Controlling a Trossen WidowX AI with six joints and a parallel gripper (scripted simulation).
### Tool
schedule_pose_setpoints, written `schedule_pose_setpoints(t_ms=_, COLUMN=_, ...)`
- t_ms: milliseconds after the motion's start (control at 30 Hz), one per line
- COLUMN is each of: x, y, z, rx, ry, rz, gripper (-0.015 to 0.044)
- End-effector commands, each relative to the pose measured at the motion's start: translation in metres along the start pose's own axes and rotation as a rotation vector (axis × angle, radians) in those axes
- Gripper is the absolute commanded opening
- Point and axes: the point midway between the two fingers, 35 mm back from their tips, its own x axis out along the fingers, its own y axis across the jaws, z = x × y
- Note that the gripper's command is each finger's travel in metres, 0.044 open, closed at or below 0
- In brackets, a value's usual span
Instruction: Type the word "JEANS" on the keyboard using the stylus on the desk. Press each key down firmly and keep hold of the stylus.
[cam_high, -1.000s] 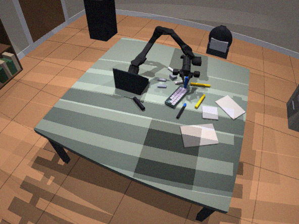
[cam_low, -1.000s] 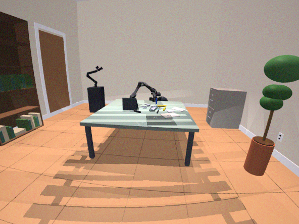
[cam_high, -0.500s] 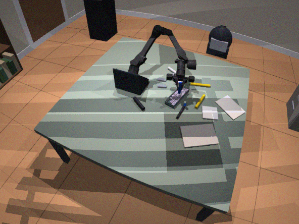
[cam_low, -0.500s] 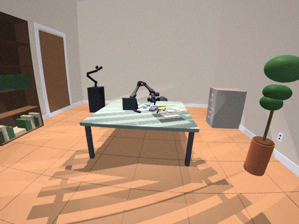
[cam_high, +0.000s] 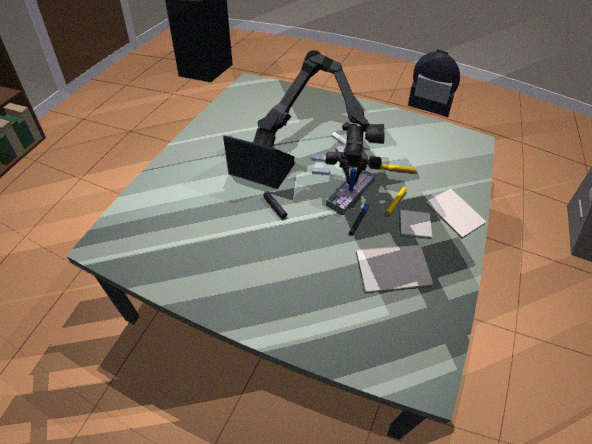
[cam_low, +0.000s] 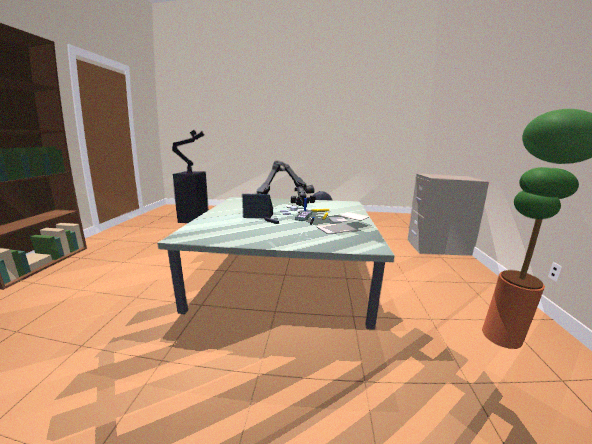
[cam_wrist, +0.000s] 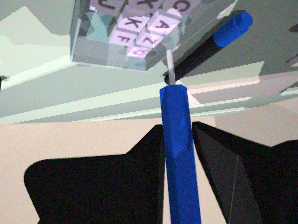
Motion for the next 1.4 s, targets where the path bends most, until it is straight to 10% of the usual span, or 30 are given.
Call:
schedule_pose_setpoints(t_ms=0, x=0.002, y=0.002, z=0.001, rx=0.004, ry=0.002, rz=0.005, gripper=0.0000)
schedule_pose_setpoints(t_ms=133, x=0.003, y=0.002, z=0.002, rx=0.004, ry=0.002, rz=0.005, gripper=0.0081)
schedule_pose_setpoints(t_ms=1367, x=0.012, y=0.002, z=0.017, rx=0.004, ry=0.001, rz=0.005, gripper=0.0081)
